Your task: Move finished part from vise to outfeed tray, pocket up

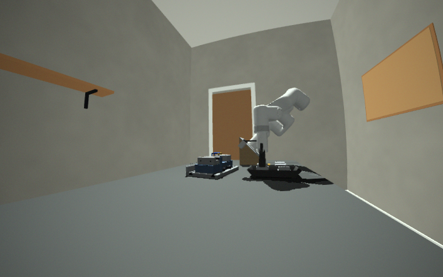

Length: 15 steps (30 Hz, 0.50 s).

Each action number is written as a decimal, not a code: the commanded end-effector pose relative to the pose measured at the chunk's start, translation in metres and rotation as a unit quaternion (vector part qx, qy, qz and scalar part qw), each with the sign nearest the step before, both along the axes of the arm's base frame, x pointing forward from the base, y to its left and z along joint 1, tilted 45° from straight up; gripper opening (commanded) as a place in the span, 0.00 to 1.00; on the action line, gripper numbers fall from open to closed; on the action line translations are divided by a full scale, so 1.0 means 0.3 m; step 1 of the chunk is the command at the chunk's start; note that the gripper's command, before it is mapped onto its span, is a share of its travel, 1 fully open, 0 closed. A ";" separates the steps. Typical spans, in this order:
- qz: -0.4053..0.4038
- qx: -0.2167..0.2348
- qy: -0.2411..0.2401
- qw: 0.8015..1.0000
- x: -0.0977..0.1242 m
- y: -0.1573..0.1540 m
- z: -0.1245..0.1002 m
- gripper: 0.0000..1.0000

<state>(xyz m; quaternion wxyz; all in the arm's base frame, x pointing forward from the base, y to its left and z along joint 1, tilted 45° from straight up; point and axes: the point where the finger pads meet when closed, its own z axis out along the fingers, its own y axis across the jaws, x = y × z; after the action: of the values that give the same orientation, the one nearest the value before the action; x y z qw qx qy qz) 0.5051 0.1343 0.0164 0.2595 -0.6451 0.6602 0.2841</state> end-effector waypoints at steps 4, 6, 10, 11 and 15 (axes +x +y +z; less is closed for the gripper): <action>-0.001 0.000 -0.002 1.000 0.005 -0.002 0.002 0.00; -0.001 0.000 -0.002 1.000 0.005 0.000 0.001 0.00; -0.001 0.000 -0.001 1.000 0.004 0.003 -0.003 0.00; -0.001 0.000 -0.001 1.000 0.004 0.004 -0.004 0.00; -0.001 0.000 -0.001 1.000 0.004 0.009 -0.009 0.00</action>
<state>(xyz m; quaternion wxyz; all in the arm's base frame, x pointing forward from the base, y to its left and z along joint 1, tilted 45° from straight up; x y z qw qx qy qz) 0.5050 0.1368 0.0138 0.2594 -0.6449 0.6603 0.2841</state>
